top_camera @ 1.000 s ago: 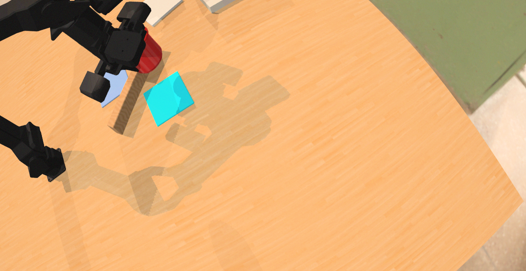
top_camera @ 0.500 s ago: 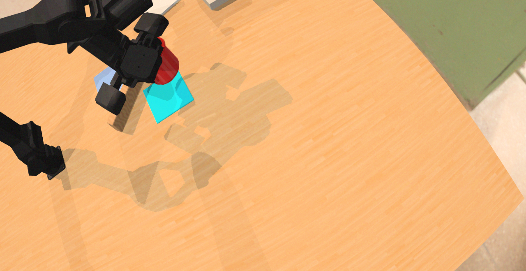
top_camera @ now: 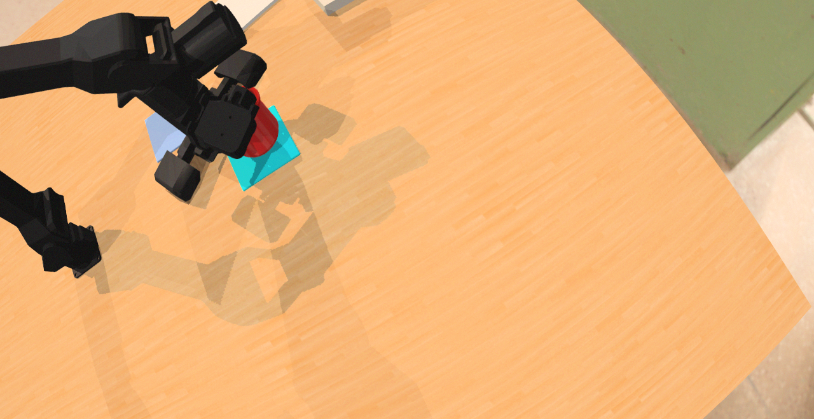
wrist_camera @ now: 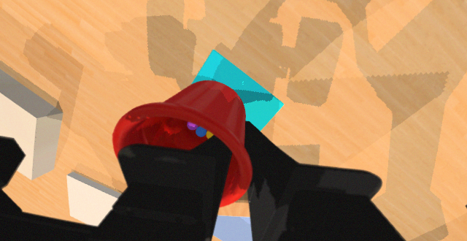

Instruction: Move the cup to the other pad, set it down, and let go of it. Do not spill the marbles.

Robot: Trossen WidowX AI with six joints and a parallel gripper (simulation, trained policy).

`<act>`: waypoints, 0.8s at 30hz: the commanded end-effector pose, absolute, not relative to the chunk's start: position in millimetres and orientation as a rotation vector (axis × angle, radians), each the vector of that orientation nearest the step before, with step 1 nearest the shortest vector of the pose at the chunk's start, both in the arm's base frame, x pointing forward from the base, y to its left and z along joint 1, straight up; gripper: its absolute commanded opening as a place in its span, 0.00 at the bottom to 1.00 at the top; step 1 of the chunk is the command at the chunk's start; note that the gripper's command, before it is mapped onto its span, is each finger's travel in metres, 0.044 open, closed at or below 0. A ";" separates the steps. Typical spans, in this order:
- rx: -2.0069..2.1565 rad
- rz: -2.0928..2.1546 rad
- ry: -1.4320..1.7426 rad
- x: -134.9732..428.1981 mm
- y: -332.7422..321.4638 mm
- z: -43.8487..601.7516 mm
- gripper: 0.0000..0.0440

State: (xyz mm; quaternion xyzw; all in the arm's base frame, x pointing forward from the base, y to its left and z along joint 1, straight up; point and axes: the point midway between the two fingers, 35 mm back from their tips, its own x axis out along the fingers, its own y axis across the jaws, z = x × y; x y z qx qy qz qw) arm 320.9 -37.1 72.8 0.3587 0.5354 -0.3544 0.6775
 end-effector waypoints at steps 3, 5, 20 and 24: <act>0.823 -0.811 1.187 318.6 -43.1 67.3 0.21; 0.837 -0.803 1.166 321.5 -44.9 70.6 0.31; 0.891 -0.735 1.112 314.2 -45.4 97.8 0.46; 0.904 -0.722 1.094 311.3 -46.0 107.7 0.52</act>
